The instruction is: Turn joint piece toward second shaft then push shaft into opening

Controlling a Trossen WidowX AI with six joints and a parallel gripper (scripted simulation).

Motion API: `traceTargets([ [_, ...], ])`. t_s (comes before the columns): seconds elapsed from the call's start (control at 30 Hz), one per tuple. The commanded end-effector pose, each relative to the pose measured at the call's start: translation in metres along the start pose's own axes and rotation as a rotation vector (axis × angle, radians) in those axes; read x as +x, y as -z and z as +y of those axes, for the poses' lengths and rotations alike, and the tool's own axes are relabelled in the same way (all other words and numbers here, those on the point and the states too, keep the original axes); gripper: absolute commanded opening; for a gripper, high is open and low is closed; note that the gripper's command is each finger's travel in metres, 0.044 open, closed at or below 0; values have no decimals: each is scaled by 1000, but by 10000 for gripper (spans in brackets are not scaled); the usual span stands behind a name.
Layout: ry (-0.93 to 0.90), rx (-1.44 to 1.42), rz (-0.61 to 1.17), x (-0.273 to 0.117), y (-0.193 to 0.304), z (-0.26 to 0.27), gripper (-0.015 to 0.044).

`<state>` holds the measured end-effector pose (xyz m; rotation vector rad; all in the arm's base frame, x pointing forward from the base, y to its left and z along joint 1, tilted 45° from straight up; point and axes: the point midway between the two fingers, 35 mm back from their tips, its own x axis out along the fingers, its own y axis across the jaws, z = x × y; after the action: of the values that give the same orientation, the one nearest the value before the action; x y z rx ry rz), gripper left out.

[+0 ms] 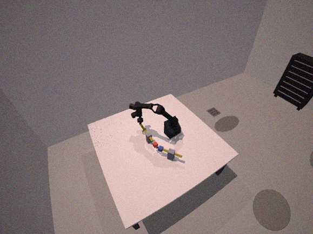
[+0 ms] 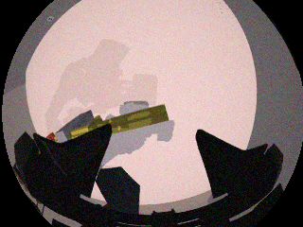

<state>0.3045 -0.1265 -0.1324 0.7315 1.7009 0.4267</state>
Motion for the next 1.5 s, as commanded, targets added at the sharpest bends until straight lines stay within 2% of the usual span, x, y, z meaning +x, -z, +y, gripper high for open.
traceTargets([
  [0.0,-12,122,-10,7,1,0,440],
  [1.07,-123,1203,-69,55,9,0,440],
  [1.47,-126,1225,-69,64,8,1,440],
])
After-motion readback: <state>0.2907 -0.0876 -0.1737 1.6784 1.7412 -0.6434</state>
